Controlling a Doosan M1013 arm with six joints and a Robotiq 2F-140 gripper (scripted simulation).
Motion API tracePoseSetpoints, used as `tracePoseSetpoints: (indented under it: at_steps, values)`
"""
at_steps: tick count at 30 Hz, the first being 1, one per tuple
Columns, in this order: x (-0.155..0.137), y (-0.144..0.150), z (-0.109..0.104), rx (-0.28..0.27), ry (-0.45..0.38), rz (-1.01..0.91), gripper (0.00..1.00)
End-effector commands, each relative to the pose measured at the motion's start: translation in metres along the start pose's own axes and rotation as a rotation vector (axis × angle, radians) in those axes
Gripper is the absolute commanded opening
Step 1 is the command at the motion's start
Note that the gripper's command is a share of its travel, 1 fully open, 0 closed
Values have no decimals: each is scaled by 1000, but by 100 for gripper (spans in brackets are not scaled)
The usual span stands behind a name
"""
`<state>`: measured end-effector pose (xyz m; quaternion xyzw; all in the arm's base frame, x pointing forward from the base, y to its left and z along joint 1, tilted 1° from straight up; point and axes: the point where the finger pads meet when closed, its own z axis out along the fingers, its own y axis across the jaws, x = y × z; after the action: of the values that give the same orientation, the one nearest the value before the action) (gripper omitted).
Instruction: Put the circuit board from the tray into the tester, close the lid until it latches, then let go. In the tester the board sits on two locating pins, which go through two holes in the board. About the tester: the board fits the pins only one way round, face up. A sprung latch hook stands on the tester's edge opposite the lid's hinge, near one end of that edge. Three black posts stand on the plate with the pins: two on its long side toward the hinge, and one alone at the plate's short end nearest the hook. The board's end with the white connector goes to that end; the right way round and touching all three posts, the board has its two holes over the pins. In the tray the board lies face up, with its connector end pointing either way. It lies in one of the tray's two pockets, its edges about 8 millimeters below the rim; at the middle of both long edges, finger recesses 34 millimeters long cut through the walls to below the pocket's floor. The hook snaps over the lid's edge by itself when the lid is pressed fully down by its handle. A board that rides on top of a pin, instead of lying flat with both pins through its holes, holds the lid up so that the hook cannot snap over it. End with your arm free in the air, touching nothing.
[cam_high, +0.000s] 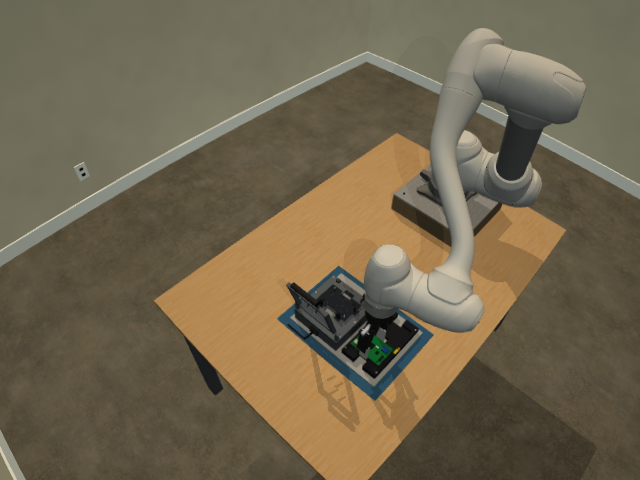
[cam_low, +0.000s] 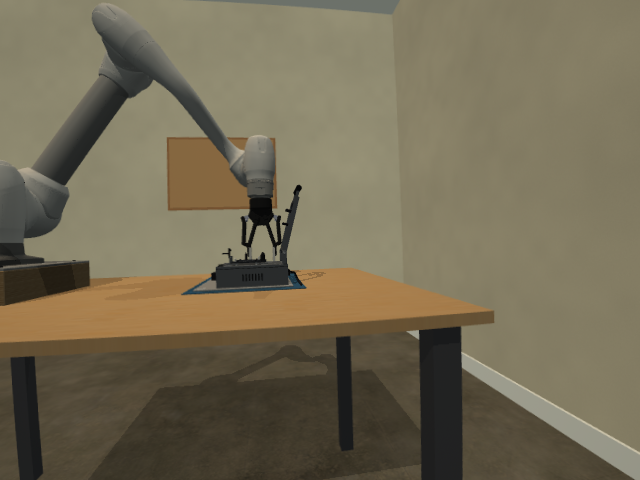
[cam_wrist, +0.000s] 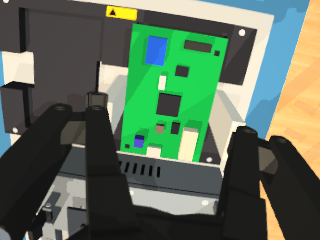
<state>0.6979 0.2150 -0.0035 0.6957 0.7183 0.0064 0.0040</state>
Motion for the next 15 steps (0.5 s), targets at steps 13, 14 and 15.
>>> tracePoseSetpoints:
  at_steps: [13, 14, 15]
  values:
    - [0, 1, -5, -2, -3, -2, 46]
    - [0, 1, -6, -2, -3, -2, 46]
    - [0, 1, -7, -2, -3, -2, 46]
